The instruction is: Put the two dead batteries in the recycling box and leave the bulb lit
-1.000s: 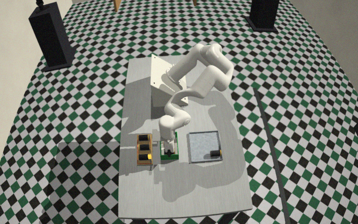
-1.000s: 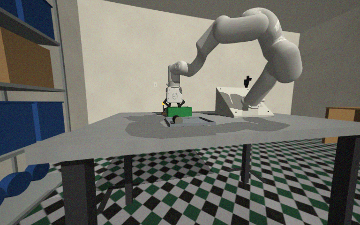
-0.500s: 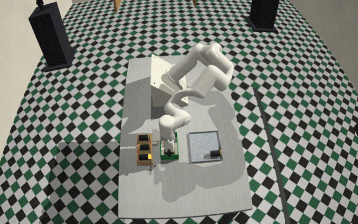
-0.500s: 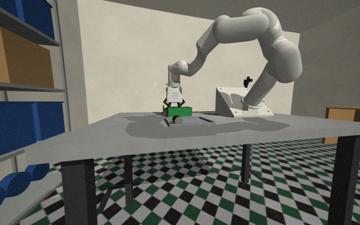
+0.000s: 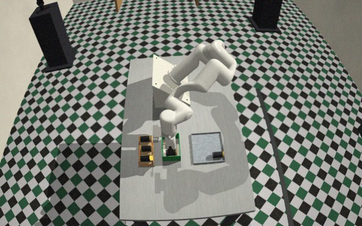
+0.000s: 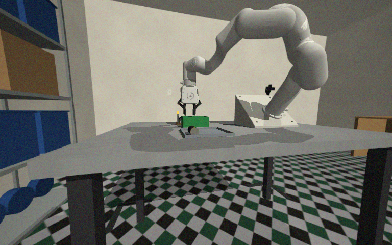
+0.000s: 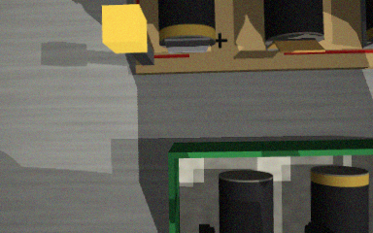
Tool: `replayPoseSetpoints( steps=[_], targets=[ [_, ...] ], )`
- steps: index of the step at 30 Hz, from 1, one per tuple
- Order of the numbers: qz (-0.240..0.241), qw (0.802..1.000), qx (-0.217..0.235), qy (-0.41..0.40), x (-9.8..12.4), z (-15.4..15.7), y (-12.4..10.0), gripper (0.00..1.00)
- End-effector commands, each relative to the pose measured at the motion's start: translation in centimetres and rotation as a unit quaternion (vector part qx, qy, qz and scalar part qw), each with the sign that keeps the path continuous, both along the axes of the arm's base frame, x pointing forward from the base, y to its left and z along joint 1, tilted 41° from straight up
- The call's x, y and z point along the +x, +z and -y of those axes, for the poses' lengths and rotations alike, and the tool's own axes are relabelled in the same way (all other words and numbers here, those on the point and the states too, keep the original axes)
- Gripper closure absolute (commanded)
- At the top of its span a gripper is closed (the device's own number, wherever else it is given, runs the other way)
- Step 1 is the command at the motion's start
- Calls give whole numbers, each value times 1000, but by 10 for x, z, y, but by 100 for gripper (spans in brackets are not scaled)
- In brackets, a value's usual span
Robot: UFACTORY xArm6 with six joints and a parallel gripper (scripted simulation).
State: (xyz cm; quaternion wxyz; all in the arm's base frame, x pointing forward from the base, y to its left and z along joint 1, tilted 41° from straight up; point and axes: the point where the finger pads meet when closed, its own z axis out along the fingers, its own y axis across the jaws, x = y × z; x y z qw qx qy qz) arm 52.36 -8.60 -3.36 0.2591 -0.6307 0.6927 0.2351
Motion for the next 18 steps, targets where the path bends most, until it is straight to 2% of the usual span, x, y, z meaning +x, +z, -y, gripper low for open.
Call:
replayPoseSetpoints(
  steps=[1,7,18],
  targets=[
    [1,1000,0,0,-1,15,18,49],
    [1,1000,0,0,-2,23,28,49],
    [1,1000,0,0,-2,26,31,49]
  ],
)
